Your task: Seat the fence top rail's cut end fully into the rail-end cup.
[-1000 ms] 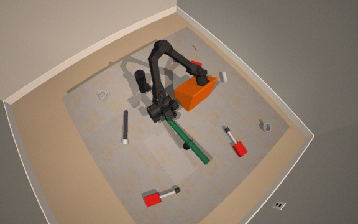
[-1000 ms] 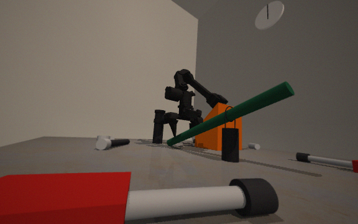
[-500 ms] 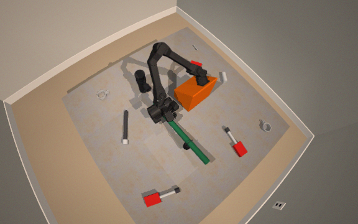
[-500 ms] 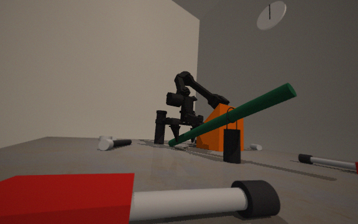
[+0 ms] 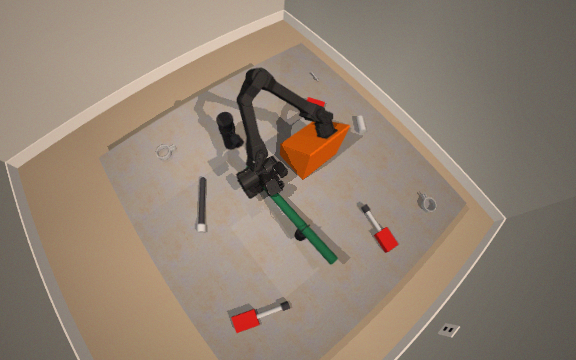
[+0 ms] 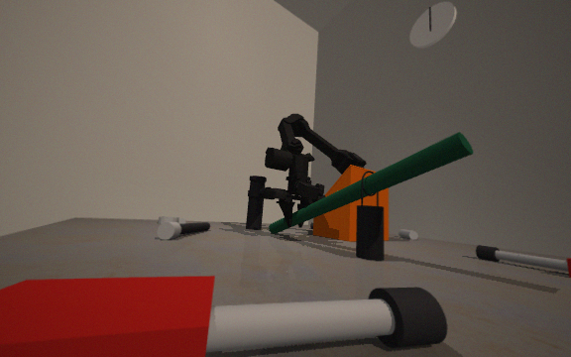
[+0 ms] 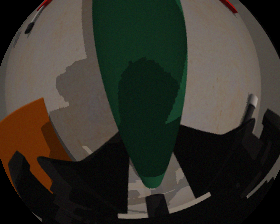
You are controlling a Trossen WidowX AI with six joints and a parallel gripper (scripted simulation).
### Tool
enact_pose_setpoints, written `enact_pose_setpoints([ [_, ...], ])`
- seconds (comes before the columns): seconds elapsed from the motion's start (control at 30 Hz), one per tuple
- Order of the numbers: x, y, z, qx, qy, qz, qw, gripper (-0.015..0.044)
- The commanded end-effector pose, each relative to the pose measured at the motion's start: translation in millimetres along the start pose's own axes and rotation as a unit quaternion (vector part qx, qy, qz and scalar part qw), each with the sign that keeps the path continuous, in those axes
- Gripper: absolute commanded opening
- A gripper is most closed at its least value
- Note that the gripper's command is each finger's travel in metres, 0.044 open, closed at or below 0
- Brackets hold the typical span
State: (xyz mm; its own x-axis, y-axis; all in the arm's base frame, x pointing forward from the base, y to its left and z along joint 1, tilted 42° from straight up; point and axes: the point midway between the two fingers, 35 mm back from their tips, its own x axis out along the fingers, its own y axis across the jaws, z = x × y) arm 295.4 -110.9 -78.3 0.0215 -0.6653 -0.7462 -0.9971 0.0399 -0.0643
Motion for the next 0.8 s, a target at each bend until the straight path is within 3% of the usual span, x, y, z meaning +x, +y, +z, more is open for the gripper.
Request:
enact_pose_setpoints([
  [0.0,-1,1,-1,-0.002,0.002,0.002,1.0,0.0078],
  [0.1,-5,0,0,-0.002,0.002,0.002,1.0,0.0],
  [0.33,-17,1,-4,0.0,0.025,0.01,1.0,0.0],
  [0.77,-71,0,-26,0.002,0.131,0.009,0.991,0.0],
])
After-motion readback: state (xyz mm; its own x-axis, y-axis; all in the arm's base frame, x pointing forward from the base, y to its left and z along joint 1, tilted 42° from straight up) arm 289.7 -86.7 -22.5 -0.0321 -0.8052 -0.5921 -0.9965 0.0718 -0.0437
